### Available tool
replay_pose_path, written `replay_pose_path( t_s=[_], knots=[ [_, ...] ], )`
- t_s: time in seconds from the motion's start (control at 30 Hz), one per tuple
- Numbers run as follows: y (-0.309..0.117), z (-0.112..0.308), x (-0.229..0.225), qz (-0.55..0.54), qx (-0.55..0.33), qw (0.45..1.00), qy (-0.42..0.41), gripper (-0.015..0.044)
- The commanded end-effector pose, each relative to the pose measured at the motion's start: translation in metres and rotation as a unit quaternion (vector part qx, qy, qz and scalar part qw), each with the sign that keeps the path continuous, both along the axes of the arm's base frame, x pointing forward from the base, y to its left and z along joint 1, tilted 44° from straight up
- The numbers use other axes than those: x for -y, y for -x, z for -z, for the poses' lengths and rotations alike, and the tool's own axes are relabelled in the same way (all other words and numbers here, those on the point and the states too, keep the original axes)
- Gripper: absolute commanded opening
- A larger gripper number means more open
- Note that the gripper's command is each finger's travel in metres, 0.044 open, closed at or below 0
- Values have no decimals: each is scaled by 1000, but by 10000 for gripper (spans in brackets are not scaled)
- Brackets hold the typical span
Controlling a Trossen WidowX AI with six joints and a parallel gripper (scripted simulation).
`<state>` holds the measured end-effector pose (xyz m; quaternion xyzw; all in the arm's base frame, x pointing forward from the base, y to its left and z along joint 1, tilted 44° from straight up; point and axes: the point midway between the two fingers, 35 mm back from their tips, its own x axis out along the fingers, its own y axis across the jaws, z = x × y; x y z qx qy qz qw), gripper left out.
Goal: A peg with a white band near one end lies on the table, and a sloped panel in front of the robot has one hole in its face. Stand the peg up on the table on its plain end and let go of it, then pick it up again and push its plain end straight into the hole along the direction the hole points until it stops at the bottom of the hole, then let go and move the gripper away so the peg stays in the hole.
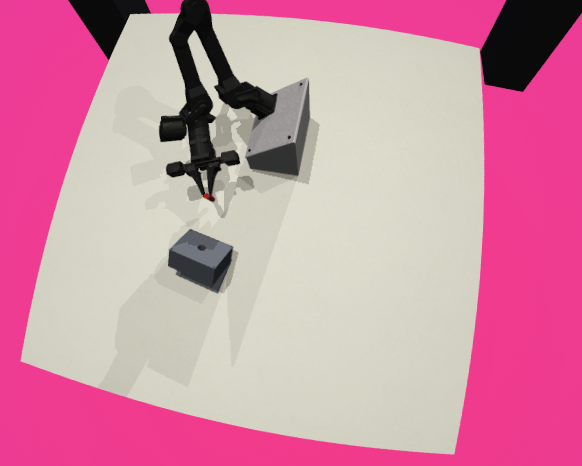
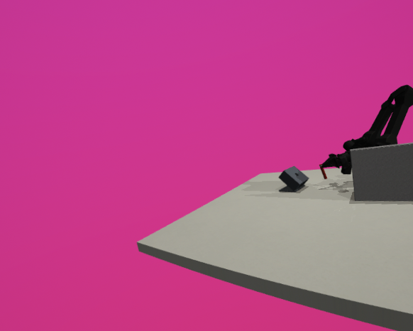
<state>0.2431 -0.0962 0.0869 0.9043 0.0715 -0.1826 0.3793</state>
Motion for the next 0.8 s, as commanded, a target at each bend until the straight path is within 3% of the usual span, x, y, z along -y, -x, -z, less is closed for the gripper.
replay_pose_path(
  t_s=[0.0, 0.77],
  knots=[
    [2, 0, -1, -12, 9, 1000, -4, 51],
    [5, 2, 3, -12, 15, 1000, -9, 51]
  ],
)
